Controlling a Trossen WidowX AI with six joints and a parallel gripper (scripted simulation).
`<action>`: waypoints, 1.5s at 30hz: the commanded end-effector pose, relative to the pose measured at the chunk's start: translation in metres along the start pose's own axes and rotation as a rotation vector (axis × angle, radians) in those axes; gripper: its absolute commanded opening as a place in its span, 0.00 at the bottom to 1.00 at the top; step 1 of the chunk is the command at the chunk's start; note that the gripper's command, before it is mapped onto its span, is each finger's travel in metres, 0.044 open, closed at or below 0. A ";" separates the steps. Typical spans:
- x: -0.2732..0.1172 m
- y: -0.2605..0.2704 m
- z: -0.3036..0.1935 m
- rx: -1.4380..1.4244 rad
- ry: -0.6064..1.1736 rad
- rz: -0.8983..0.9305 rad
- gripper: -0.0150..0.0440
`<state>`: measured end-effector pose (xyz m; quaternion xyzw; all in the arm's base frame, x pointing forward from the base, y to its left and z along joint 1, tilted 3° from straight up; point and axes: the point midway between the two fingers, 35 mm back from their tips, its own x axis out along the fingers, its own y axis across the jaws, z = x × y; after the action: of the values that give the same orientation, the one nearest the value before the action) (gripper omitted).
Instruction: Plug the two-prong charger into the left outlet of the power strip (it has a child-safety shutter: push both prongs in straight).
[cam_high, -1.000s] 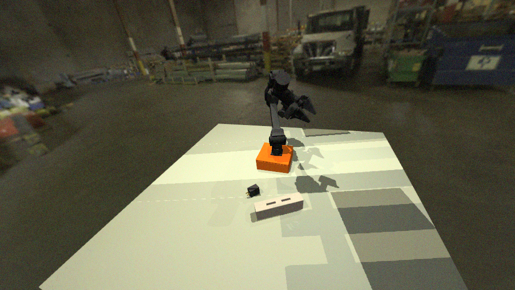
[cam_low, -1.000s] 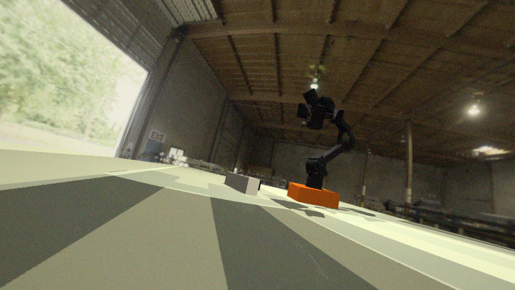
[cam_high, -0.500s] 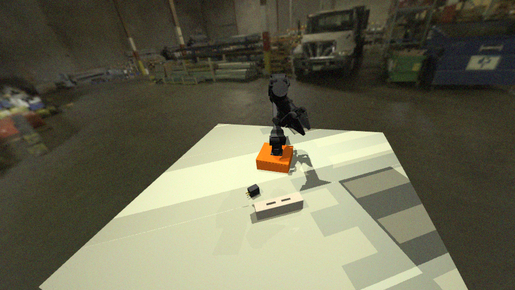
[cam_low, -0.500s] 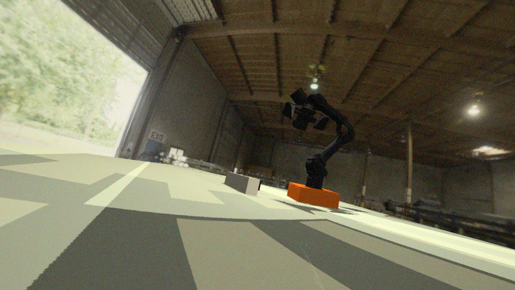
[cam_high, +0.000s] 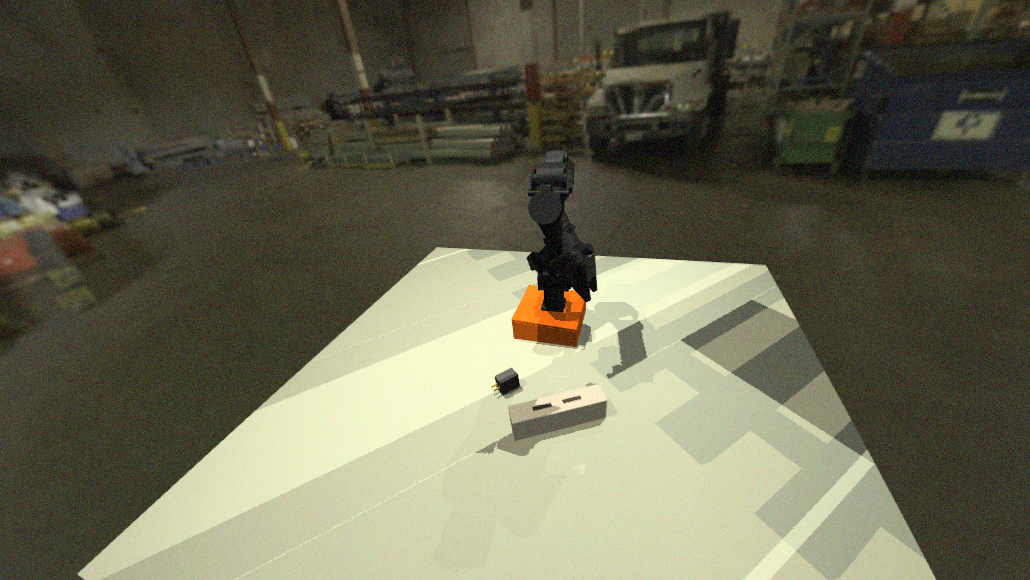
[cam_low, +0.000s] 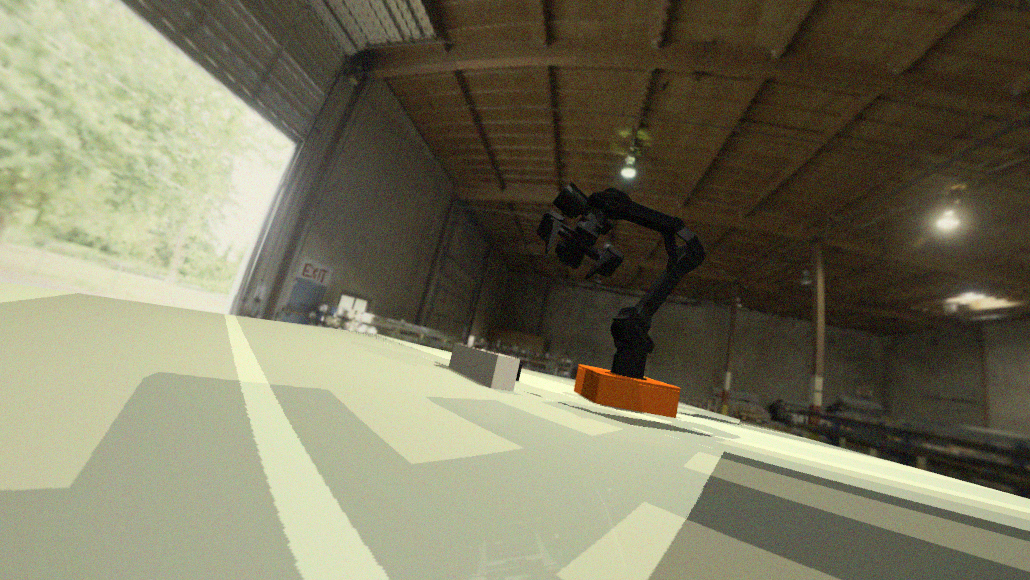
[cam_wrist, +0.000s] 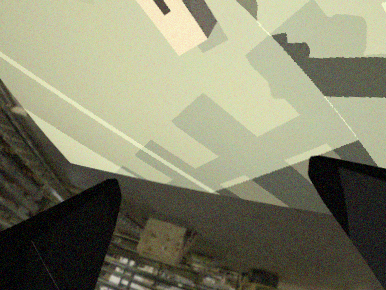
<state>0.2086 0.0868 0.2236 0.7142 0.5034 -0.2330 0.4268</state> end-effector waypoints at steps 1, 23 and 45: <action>0.009 0.008 0.017 -0.045 -0.051 -0.016 1.00; 0.041 0.026 0.110 -0.297 -0.248 -0.175 1.00; 0.061 0.016 0.203 -0.594 -0.320 -0.446 1.00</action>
<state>0.2660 -0.0471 0.0857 0.4114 0.6051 -0.2750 0.6237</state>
